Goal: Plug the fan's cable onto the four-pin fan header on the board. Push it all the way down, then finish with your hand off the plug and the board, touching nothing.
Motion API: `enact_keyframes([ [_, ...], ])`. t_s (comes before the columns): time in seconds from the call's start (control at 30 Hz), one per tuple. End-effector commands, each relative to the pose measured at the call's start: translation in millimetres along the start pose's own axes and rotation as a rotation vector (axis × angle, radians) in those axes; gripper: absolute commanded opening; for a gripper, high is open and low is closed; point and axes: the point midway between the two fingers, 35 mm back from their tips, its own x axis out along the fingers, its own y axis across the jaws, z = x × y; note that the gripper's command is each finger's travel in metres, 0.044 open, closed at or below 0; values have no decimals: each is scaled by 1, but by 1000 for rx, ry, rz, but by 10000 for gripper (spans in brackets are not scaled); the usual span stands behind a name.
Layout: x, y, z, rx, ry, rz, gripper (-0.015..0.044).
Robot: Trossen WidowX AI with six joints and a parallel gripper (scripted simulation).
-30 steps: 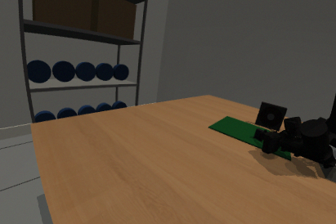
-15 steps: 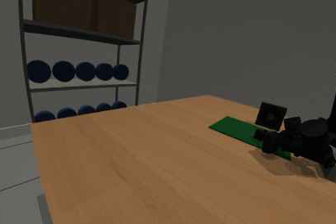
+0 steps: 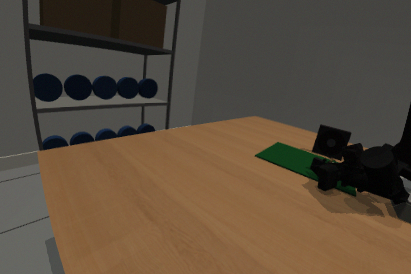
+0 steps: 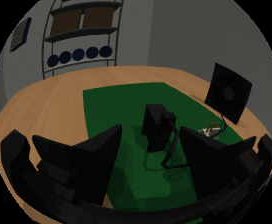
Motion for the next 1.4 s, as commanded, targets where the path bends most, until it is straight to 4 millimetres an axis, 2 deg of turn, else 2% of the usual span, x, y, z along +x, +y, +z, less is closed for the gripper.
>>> enact_keyframes([
  [0.0, 19, 28, 4, -20, 91, 17, 376],
  [0.1, 40, 50, 11, -74, 221, 35, 440],
  [0.23, 60, 67, 26, -179, 411, 67, 440],
  [0.37, 70, 72, 54, -282, 612, 123, 440],
  [0.47, 69, 66, 79, -337, 760, 173, 440],
  [0.77, 64, 61, 126, -549, 978, 351, 440],
  [1.07, 37, 38, 187, -734, 1171, 653, 440],
  [1.37, 36, 37, 189, -737, 1175, 662, 440],
])
